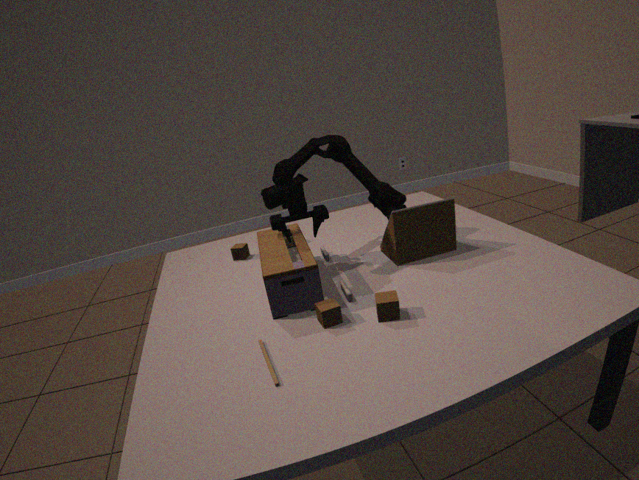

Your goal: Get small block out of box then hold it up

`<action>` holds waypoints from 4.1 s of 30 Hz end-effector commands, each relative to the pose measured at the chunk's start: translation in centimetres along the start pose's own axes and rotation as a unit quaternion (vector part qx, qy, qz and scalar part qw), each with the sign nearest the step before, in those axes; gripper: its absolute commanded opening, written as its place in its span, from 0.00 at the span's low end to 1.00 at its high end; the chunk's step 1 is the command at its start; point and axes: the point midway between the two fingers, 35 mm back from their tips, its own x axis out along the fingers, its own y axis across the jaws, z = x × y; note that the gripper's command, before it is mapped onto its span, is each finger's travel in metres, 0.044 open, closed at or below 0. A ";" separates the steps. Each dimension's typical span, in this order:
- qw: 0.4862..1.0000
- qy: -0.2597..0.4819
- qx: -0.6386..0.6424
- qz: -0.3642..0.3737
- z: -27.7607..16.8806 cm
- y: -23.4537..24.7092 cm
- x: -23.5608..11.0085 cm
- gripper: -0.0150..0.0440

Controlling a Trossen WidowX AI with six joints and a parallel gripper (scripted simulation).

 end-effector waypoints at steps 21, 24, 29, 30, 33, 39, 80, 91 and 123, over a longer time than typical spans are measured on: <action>1.000 -0.006 0.005 0.001 0.4 0.2 0.3 0.93; 1.000 -0.006 0.005 0.001 0.4 0.2 0.3 0.93; 1.000 -0.006 0.005 0.001 0.4 0.2 0.3 0.93; 1.000 -0.006 0.005 0.001 0.4 0.2 0.3 0.93; 1.000 -0.006 0.005 0.001 0.4 0.2 0.3 0.93; 1.000 -0.006 0.005 0.001 0.4 0.2 0.3 0.93; 1.000 -0.006 0.005 0.001 0.4 0.2 0.3 0.93; 1.000 -0.006 0.005 0.001 0.4 0.2 0.3 0.93; 1.000 0.001 -0.001 0.005 1.1 0.1 -5.5 0.93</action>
